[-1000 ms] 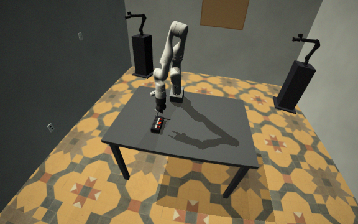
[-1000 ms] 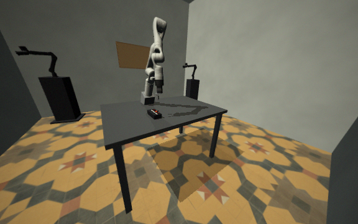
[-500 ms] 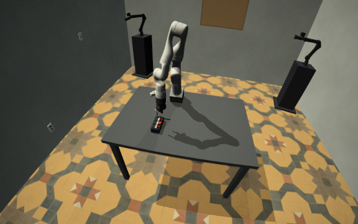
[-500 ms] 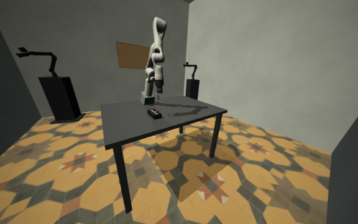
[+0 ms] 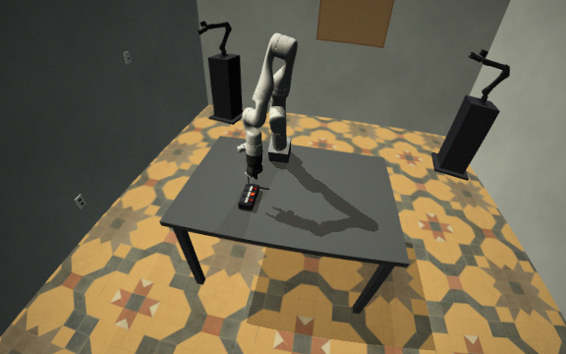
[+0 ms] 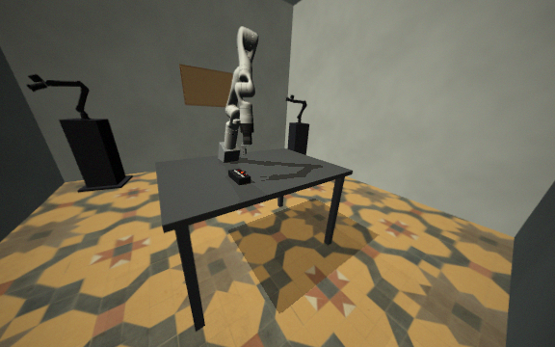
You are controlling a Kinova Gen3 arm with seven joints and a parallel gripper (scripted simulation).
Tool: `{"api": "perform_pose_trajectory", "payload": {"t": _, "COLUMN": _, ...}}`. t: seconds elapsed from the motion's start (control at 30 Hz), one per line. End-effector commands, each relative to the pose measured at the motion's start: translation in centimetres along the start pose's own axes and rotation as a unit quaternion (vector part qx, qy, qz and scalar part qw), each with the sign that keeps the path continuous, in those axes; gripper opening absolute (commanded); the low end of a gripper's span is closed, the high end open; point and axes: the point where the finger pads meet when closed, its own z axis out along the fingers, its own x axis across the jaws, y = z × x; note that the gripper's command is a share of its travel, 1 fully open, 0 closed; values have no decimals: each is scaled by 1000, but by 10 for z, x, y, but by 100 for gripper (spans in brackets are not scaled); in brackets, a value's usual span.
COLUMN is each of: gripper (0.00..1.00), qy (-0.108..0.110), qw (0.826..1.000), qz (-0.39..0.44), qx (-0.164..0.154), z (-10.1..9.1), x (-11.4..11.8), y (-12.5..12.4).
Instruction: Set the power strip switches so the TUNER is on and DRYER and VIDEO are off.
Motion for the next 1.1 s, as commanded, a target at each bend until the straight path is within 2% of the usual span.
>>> {"api": "perform_pose_trajectory", "payload": {"t": 0.0, "gripper": 100, "qy": 0, "qw": 1000, "qz": 0, "qx": 0, "z": 0, "x": 0, "y": 0}}
{"api": "perform_pose_trajectory", "payload": {"t": 0.83, "gripper": 100, "qy": 0, "qw": 1000, "qz": -1, "qx": 0, "z": 0, "x": 0, "y": 0}}
{"api": "perform_pose_trajectory", "payload": {"t": 1.07, "gripper": 100, "qy": 5, "qw": 999, "qz": -52, "qx": 4, "z": 0, "x": 6, "y": -4}}
